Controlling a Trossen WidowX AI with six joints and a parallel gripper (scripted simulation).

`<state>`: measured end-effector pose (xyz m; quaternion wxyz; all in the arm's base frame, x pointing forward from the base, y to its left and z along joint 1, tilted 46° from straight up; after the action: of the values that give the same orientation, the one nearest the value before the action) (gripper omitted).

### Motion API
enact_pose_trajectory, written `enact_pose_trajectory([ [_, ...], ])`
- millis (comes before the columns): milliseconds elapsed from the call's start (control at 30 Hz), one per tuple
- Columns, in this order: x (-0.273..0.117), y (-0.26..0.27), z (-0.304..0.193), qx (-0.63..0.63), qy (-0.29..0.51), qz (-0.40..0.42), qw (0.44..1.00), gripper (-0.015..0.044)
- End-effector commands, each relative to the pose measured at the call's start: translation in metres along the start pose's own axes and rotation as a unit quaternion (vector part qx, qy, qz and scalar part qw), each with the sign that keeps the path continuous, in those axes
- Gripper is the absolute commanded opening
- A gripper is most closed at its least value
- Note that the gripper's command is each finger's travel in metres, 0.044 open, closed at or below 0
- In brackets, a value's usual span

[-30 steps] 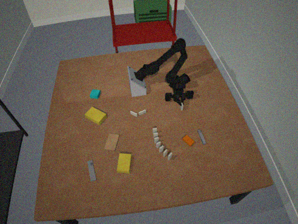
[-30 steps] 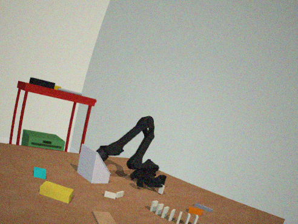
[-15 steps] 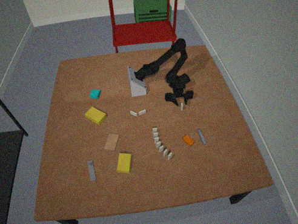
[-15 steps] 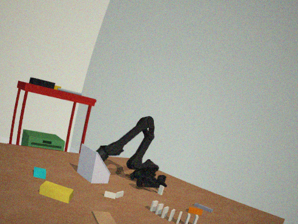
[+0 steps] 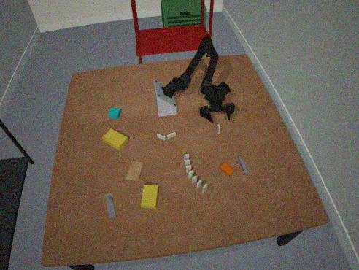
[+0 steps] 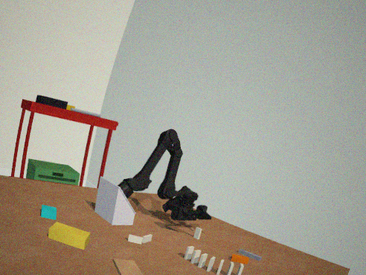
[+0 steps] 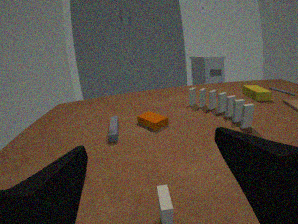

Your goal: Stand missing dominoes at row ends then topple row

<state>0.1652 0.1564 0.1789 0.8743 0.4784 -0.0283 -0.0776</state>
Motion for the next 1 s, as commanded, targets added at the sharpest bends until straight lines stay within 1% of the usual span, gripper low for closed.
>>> enact_pose_trajectory([
  [0,0.003,-0.001,0.006,-0.025,0.006,-0.003,1.0,0.044],
  [67,0.013,0.003,0.005,-0.071,0.016,-0.006,0.997,0.044],
  [133,0.029,0.011,0.006,-0.142,0.037,-0.011,0.989,0.044],
  [267,0.067,0.021,0.016,-0.283,0.089,-0.024,0.955,0.044],
  [367,0.099,0.023,0.033,-0.374,0.132,-0.041,0.917,0.044],
  [500,0.136,0.018,0.063,-0.476,0.208,-0.055,0.853,0.044],
  [633,0.152,0.011,0.081,-0.529,0.274,-0.047,0.802,0.044],
  [700,0.154,0.008,0.084,-0.562,0.332,-0.02,0.757,0.044],
  [767,0.152,0.005,0.087,-0.594,0.411,0.033,0.691,0.044],
  [867,0.144,0.004,0.097,-0.603,0.51,0.137,0.598,0.044],
  [967,0.132,0.009,0.111,-0.573,0.569,0.259,0.53,0.044],
])
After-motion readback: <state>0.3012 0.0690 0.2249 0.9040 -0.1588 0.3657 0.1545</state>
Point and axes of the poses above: the point midway between the two fingers, 35 mm back from their tips, its own x axis out along the fingers, its own y axis across the jaws, z = x × y, the point moved 9 cm from there along -x, back along the fingers, and after that the axes turned 10 degrees about x, right-handed, at the moved point
